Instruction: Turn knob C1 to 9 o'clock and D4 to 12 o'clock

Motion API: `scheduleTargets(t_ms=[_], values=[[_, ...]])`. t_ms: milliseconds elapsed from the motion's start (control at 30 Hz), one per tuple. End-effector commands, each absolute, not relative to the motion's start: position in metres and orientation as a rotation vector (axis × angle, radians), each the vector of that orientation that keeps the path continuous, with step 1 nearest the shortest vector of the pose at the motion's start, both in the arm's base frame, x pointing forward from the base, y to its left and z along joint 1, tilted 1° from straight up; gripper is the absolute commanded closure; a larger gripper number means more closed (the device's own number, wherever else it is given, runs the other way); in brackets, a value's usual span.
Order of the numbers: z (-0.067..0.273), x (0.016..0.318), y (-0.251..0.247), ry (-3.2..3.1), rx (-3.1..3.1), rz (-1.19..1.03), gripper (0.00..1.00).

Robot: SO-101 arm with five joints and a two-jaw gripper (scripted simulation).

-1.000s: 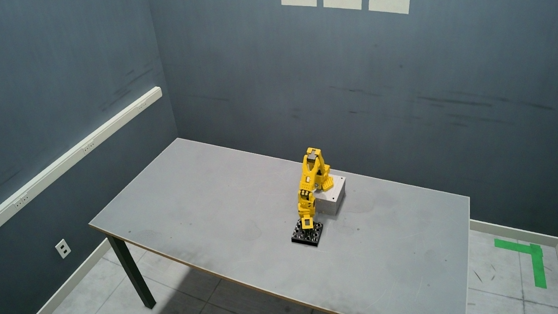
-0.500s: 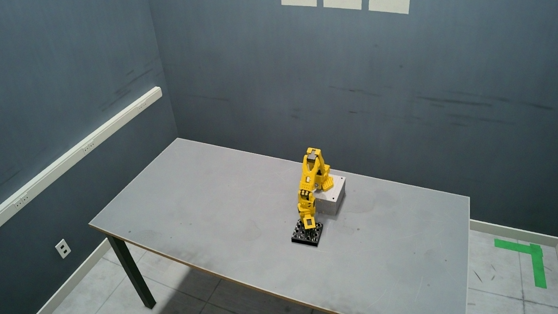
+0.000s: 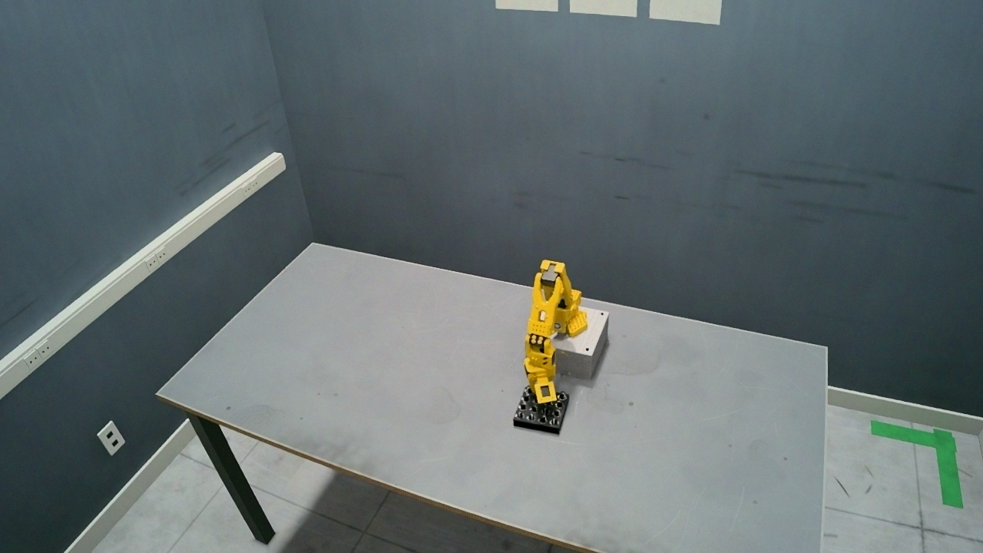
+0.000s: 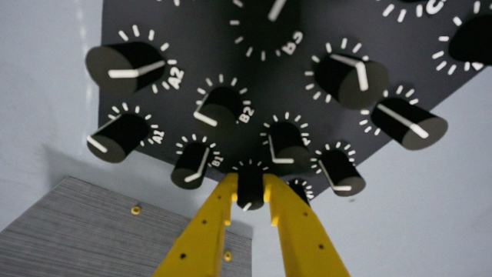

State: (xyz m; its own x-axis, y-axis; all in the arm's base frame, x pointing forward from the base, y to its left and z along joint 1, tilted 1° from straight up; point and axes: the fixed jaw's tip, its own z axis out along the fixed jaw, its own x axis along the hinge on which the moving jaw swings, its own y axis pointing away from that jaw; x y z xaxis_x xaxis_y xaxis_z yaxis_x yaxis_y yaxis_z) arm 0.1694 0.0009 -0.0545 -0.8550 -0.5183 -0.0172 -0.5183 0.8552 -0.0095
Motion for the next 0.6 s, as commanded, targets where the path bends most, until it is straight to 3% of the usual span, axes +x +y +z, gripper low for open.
scheduleTargets(t_ms=[0, 567], values=[[-0.056, 0.1679, -0.0003, 3.02, -0.847, -0.003, 0.98], [-0.056, 0.1667, 0.0005, 3.02, -0.847, -0.003, 0.92]])
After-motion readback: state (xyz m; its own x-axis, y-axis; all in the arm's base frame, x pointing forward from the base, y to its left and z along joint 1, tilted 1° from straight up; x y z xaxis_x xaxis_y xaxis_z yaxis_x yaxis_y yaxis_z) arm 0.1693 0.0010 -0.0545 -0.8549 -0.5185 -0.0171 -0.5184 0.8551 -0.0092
